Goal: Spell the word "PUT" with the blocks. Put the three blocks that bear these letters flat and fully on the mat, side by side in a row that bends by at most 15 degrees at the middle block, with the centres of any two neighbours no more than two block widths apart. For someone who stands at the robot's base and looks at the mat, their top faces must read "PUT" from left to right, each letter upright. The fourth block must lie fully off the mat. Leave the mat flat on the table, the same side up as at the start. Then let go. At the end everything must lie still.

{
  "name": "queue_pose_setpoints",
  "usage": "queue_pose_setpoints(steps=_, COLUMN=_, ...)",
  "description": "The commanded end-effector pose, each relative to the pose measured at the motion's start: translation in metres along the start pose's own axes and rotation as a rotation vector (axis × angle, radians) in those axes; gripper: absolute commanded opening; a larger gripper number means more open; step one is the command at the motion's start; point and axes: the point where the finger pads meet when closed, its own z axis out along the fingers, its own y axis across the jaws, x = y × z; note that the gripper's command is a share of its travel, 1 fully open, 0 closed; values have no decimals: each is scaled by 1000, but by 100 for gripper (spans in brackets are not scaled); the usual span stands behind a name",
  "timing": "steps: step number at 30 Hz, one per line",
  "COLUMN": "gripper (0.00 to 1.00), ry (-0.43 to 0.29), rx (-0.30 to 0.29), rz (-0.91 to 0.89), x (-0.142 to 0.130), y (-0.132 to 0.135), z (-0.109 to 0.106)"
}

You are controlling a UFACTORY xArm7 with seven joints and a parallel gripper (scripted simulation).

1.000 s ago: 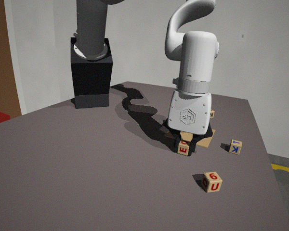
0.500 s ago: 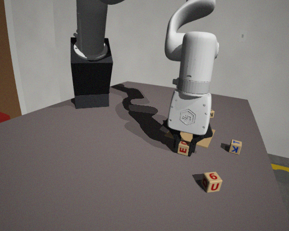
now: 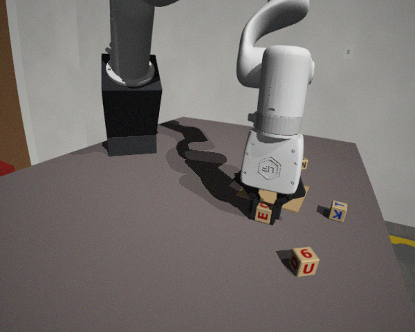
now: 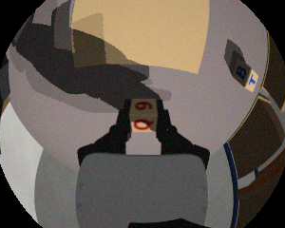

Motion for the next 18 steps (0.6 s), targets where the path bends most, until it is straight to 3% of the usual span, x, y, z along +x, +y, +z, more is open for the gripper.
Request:
queue_pose_setpoints(steps=1, gripper=27, ry=0, rx=-2, rz=0, x=0, y=1, z=-1)
queue_pose_setpoints(steps=11, gripper=27, ry=0, rx=-2, rz=0, x=0, y=1, z=-1)
queue_pose_setpoints(steps=18, gripper=39, ry=0, rx=-2, rz=0, x=0, y=1, z=-1)
